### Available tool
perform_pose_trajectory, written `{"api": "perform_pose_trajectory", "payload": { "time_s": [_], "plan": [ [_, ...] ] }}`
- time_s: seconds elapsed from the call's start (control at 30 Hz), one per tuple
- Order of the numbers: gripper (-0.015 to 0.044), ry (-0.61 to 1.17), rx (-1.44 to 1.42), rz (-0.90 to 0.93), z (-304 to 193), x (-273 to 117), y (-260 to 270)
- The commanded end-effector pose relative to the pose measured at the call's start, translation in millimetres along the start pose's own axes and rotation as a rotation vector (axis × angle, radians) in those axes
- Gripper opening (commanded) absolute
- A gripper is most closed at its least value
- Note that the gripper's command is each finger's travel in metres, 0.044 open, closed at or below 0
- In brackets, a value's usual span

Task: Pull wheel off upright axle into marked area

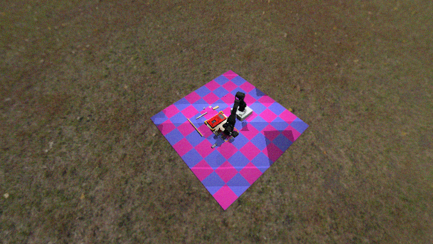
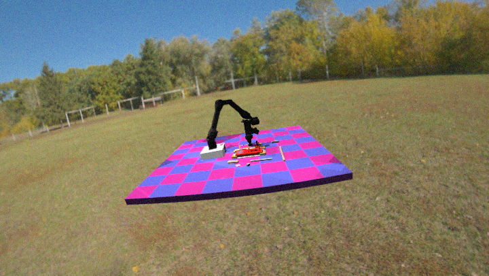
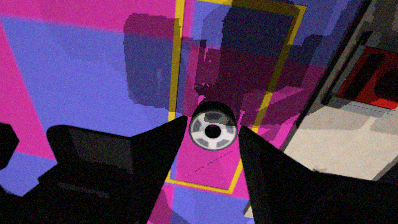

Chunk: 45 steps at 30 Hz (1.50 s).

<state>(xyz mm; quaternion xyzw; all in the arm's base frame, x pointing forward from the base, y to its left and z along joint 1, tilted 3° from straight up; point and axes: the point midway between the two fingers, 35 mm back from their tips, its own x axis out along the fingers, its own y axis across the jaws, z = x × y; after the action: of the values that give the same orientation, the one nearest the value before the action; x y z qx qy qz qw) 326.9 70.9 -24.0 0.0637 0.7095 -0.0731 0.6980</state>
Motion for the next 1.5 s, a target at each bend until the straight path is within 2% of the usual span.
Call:
{"api": "perform_pose_trajectory", "payload": {
  "time_s": [0.0, 0.17, 0.3, 0.33, 0.47, 0.5, 0.7, 1.47],
  "plan": [
    [0.0300, 0.002, 0.001, 0.000, 1.3, -11.8, 0.4],
    [0.0300, 0.008, 0.006, 0.002, 1.1, -57.0, 0.1],
    [0.0300, 0.008, 0.006, 0.002, 0.9, -59.3, 0.0],
    [0.0326, -0.009, 0.002, 0.004, 2.5, -54.0, 0.1],
    [0.0431, -0.001, 0.003, 0.002, -26.7, -77.0, -12.6],
    [0.0440, 0.002, 0.004, 0.002, -35.9, -83.0, -16.6],
    [0.0440, 0.014, 0.006, 0.000, -78.3, -104.7, -34.9],
    [0.0440, 0.014, 0.006, 0.000, -78.3, -104.7, -34.9]
  ]
}}
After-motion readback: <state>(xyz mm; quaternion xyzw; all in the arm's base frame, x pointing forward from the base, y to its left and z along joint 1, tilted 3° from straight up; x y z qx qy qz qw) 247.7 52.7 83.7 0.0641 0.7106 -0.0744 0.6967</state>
